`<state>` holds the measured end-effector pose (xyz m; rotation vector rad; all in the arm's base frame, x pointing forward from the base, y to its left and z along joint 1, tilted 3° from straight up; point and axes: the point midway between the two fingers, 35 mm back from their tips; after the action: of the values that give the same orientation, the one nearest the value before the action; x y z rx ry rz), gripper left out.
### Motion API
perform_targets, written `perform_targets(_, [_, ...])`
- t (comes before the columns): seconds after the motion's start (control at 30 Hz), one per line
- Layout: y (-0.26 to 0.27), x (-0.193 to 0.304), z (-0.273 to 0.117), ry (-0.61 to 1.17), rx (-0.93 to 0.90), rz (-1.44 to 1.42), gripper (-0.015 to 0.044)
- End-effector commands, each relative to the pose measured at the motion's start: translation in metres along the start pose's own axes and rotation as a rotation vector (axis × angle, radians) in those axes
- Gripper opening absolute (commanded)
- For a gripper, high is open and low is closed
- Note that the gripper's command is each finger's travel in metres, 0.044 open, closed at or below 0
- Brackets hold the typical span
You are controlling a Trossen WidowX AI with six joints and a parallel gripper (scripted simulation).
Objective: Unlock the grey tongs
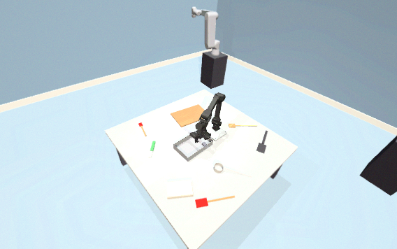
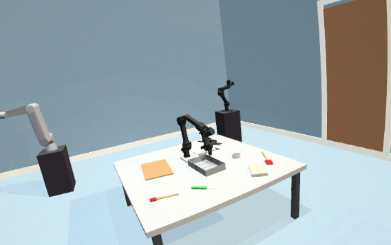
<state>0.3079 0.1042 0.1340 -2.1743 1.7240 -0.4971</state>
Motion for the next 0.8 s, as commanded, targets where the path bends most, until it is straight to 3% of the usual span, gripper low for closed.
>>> perform_targets(0.0, [-0.0020, -0.0006, -0.0004, -0.010, -0.052, -0.002, -0.0150])
perform_targets(0.77, [0.0026, -0.0038, -0.0024, -0.063, -0.400, 0.007, -0.0150])
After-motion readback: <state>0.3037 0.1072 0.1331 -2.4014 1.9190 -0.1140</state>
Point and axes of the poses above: the point midway between the two fingers, 35 mm back from their tips, its own z axis out along the fingers, its own y axis across the jaws, x = y × z, and after that the axes turned 8 degrees about -z, right-handed
